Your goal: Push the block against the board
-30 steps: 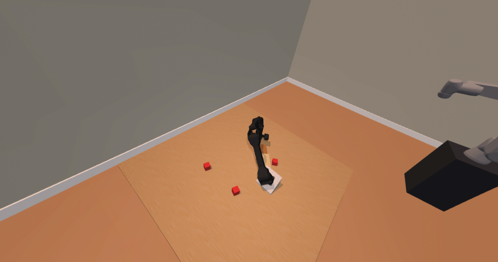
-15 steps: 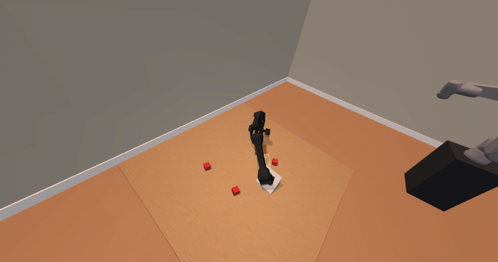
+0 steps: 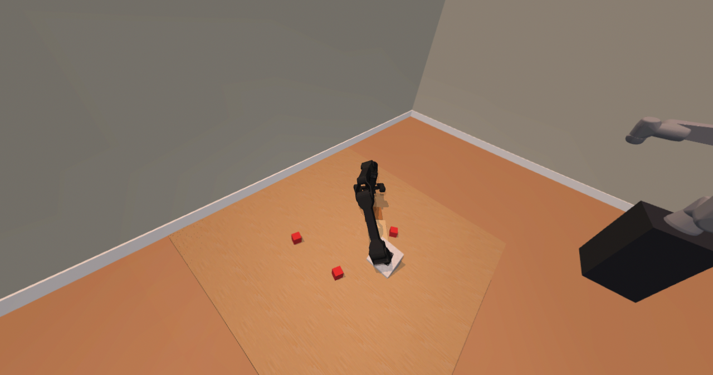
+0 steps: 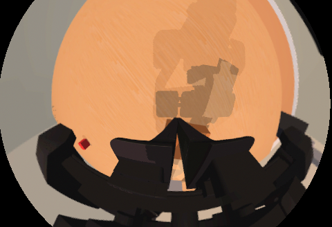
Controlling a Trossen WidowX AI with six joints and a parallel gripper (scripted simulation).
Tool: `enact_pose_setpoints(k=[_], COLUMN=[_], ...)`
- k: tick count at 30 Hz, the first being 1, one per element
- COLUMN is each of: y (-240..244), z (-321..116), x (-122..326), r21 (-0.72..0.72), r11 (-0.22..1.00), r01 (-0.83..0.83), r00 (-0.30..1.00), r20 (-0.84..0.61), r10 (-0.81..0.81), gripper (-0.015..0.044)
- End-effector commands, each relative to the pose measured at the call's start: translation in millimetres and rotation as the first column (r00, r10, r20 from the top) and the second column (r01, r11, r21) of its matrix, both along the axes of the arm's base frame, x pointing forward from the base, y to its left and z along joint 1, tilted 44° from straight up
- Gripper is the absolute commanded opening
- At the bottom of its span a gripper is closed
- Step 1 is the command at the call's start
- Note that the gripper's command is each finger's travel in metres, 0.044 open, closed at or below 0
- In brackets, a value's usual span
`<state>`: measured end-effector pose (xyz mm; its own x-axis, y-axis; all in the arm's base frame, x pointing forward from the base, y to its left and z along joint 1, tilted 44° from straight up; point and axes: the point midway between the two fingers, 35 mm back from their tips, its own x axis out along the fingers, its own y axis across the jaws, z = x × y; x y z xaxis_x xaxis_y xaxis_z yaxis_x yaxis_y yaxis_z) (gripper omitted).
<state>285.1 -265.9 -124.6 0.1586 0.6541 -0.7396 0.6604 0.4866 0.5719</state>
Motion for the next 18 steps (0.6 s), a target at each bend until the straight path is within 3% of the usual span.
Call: enact_pose_setpoints(k=[1, 18], y=[9, 38], z=[6, 30], x=[0, -7], r21=[-0.021, -0.221], r11=[0.994, 0.855], r01=[-0.106, -0.469], r00=[0.99, 0.75], r20=[0.093, 0.41], r10=[0.107, 0.518], gripper=[0.0, 0.0])
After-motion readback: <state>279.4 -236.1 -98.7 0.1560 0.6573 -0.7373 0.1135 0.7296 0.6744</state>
